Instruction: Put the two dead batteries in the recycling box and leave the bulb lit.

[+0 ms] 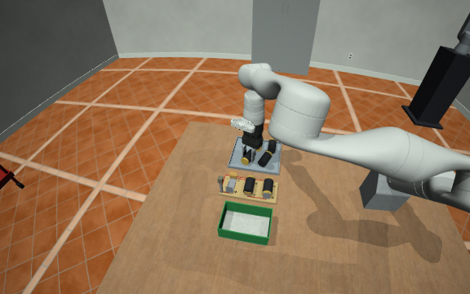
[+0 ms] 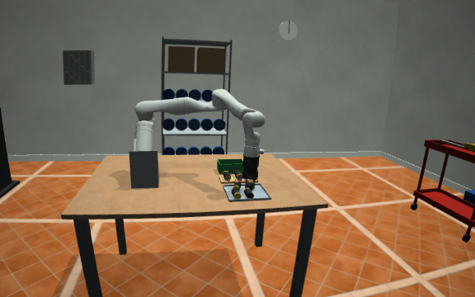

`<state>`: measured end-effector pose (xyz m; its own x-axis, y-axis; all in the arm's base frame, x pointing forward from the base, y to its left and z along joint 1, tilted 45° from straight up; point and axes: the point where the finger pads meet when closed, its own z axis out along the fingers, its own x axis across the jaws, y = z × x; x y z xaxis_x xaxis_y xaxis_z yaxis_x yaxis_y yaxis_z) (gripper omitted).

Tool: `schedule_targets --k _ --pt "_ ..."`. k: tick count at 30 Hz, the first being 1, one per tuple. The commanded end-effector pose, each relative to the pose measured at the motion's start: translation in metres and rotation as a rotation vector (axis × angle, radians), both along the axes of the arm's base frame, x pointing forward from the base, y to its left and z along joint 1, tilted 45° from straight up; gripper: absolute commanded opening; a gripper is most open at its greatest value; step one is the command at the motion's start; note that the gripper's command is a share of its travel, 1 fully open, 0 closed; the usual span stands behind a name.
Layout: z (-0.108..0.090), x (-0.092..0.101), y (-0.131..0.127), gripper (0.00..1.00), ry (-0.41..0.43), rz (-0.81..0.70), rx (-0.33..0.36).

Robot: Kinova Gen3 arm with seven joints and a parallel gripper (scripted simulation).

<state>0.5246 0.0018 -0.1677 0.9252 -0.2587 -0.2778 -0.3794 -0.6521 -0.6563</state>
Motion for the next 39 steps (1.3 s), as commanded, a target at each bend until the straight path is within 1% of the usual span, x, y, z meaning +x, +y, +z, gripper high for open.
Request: schedule_targets --k 1,24,29,31,36,39 --pt "0.001 0.001 -0.001 0.57 -0.001 -0.001 -0.001" --pt "0.001 0.001 -0.002 0.57 -0.001 -0.001 -0.001" --pt "0.012 0.001 -0.012 0.57 -0.001 -0.001 -0.001" --pt "0.012 0.001 -0.012 0.57 -0.001 -0.001 -0.001" --pt "0.028 0.001 -0.028 0.57 -0.001 -0.001 -0.001" --pt "0.032 0.001 -0.033 0.57 -0.001 -0.001 -0.001"
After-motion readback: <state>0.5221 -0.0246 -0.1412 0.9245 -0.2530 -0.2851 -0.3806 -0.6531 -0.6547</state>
